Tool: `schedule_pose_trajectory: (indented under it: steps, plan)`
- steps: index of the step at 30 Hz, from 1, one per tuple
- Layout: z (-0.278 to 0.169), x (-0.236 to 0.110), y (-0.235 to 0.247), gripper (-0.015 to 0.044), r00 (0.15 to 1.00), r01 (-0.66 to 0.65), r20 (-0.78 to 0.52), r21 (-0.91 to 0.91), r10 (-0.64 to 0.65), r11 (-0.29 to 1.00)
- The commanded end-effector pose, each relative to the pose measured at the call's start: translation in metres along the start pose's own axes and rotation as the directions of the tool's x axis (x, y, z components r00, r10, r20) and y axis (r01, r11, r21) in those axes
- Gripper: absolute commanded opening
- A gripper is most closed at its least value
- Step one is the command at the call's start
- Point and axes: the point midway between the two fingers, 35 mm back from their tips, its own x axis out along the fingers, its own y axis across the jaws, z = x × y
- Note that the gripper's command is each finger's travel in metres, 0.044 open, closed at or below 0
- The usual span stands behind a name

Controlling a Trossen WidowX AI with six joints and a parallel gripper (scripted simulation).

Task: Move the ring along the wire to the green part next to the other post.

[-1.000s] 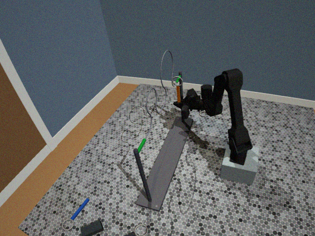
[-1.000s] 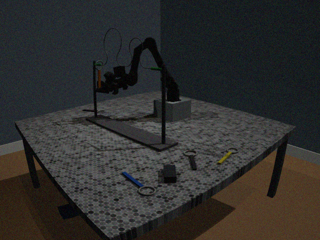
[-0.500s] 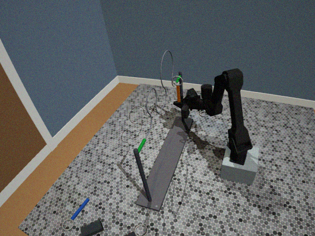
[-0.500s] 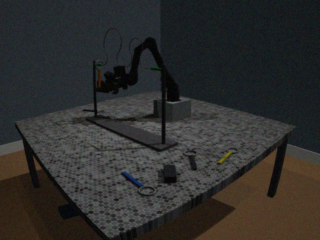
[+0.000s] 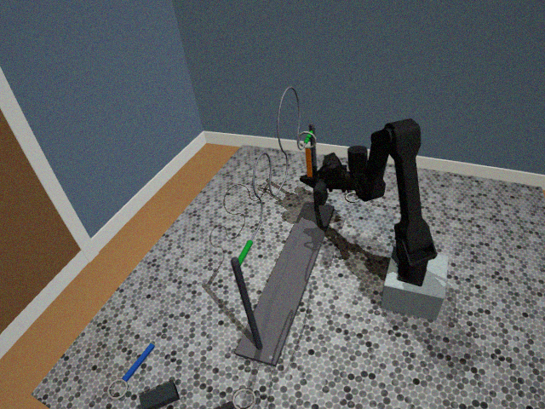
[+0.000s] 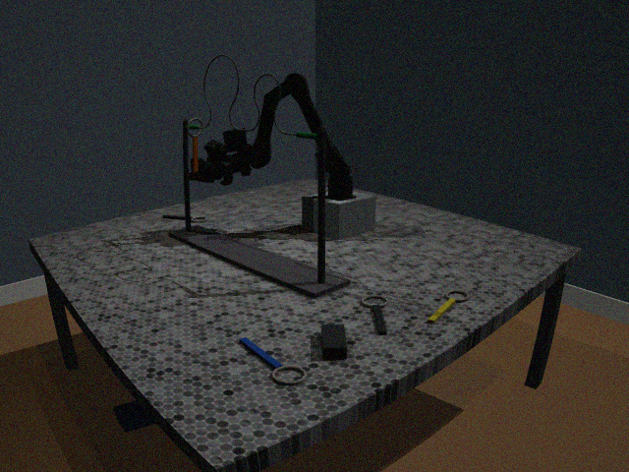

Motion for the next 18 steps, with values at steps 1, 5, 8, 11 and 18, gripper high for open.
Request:
schedule_pose_trajectory:
  steps: [1,5,8,11,18]
  plan:
    - [0.0,0.0,0.0,-0.015,1.0,0.005,0.0,-0.001,-0.005,1.0]
    - [0.0,0.0,0.004,-0.015,1.0,0.005,0.001,0.0,-0.005,1.0]
    - [0.0,0.0,0.007,-0.015,1.0,0.005,0.001,0.0,-0.005,1.0]
    - [0.0,0.0,0.01,-0.015,1.0,0.005,0.001,0.001,-0.005,1.0]
    - [0.0,0.0,0.017,-0.015,1.0,0.005,0.002,0.004,-0.005,1.0]
